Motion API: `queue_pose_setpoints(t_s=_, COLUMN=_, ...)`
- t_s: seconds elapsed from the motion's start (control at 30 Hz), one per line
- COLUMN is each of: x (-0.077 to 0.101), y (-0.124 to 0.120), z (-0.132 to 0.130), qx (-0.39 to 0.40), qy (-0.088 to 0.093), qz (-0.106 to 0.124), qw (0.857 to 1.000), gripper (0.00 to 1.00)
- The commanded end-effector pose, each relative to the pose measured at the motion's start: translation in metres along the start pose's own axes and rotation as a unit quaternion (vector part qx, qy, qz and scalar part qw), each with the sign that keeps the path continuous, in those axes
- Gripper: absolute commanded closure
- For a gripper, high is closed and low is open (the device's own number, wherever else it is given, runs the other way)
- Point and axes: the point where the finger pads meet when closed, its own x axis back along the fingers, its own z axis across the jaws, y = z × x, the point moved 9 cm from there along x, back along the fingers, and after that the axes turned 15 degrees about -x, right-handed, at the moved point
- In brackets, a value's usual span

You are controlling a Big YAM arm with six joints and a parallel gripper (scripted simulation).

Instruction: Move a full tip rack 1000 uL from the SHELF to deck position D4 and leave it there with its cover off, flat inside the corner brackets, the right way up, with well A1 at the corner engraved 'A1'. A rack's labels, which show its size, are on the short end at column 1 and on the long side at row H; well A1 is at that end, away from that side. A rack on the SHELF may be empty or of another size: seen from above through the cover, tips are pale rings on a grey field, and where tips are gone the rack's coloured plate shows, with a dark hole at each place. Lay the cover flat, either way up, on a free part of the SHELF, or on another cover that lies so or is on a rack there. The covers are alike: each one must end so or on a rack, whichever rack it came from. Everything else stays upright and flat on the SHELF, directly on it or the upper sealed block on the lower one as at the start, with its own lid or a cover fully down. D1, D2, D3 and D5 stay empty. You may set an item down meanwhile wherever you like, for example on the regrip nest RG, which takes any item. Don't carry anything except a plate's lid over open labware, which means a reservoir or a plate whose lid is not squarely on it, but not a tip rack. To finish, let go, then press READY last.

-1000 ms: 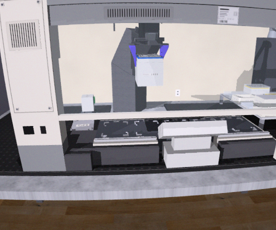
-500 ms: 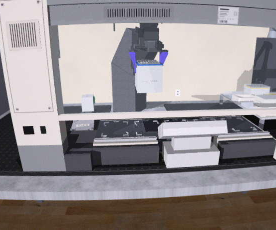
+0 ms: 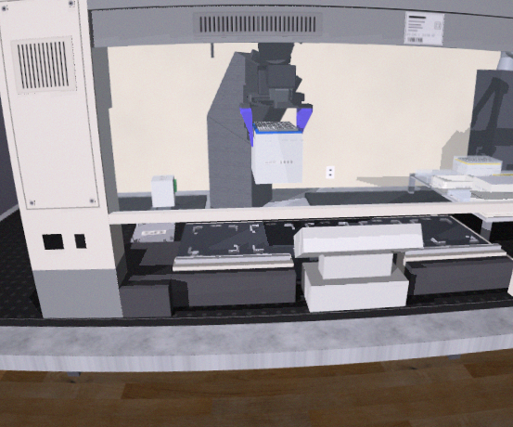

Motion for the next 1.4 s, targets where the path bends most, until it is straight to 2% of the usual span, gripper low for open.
queue_pose_setpoints(t_s=0.0, x=-0.004, y=0.012, z=0.008, qx=0.007, qy=0.002, qz=-0.015, qw=1.0, gripper=1.0)
queue_pose_setpoints(t_s=0.13, x=-0.005, y=0.017, z=0.012, qx=0.012, qy=0.004, qz=-0.024, qw=1.0, gripper=1.0)
queue_pose_setpoints(t_s=0.23, x=-0.015, y=0.016, z=0.01, qx=0.009, qy=0.003, qz=-0.018, qw=1.0, gripper=1.0)
queue_pose_setpoints(t_s=0.3, x=-0.015, y=0.016, z=0.01, qx=0.009, qy=0.003, qz=-0.018, qw=1.0, gripper=1.0)
queue_pose_setpoints(t_s=0.33, x=-0.008, y=0.008, z=0.012, qx=0.011, qy=0.004, qz=-0.022, qw=1.0, gripper=1.0)
queue_pose_setpoints(t_s=0.4, x=-0.022, y=0.008, z=0.007, qx=0.006, qy=0.002, qz=-0.011, qw=1.0, gripper=1.0)
queue_pose_setpoints(t_s=0.6, x=-0.031, y=0.013, z=0.009, qx=0.008, qy=0.003, qz=-0.015, qw=1.0, gripper=1.0)
queue_pose_setpoints(t_s=0.67, x=-0.028, y=0.018, z=0.013, qx=0.012, qy=0.005, qz=-0.025, qw=1.0, gripper=1.0)
queue_pose_setpoints(t_s=0.8, x=-0.041, y=0.015, z=0.009, qx=0.008, qy=0.003, qz=-0.017, qw=1.0, gripper=1.0)
queue_pose_setpoints(t_s=0.87, x=-0.041, y=0.015, z=0.009, qx=0.008, qy=0.003, qz=-0.017, qw=1.0, gripper=1.0)
queue_pose_setpoints(t_s=0.9, x=-0.033, y=0.009, z=0.013, qx=0.011, qy=0.004, qz=-0.022, qw=1.0, gripper=1.0)
queue_pose_setpoints(t_s=0.97, x=-0.047, y=0.008, z=0.007, qx=0.005, qy=0.002, qz=-0.011, qw=1.0, gripper=1.0)
queue_pose_setpoints(t_s=1.17, x=-0.057, y=0.013, z=0.009, qx=0.008, qy=0.003, qz=-0.015, qw=1.0, gripper=1.0)
queue_pose_setpoints(t_s=1.23, x=-0.054, y=0.016, z=0.013, qx=0.011, qy=0.005, qz=-0.023, qw=1.0, gripper=1.0)
queue_pose_setpoints(t_s=1.37, x=-0.067, y=0.013, z=0.009, qx=0.007, qy=0.003, qz=-0.015, qw=1.0, gripper=1.0)
